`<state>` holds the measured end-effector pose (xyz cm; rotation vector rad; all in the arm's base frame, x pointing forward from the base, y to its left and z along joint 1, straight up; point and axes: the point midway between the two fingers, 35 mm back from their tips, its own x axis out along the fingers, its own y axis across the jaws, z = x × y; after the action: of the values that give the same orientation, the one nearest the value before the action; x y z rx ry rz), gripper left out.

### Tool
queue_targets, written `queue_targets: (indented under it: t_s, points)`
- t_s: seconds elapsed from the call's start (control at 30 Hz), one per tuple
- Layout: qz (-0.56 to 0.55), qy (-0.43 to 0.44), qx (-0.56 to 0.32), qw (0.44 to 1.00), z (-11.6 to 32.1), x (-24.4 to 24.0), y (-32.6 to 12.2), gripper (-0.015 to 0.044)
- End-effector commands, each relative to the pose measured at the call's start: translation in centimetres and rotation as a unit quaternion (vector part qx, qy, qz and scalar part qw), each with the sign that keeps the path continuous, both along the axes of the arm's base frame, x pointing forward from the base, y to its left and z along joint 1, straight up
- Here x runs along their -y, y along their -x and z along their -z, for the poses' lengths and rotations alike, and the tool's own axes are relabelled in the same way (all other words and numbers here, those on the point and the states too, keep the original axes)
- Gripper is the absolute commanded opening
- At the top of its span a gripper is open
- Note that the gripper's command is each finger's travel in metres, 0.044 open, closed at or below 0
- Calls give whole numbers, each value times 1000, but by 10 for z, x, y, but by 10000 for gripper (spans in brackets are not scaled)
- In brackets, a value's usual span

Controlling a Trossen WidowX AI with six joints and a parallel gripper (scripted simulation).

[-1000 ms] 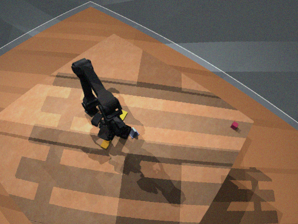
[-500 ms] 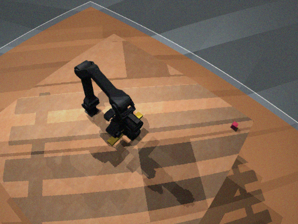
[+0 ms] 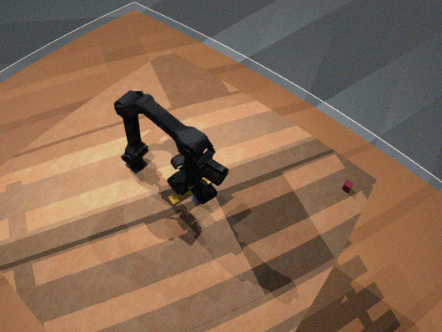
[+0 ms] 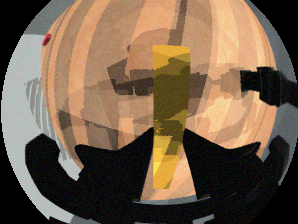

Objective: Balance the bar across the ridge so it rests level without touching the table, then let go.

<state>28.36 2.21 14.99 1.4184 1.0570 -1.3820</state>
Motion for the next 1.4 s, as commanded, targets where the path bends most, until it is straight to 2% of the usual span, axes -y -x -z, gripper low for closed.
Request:
queue_targets:
  t_s: [0.0,0.83,1.37]
  points:
    - [15,-1,2,1000,2,-3,-1,0]
    - [15,-1,1,1000,42,-4,1,0]
    - [15,-1,1,1000,42,-4,1,0]
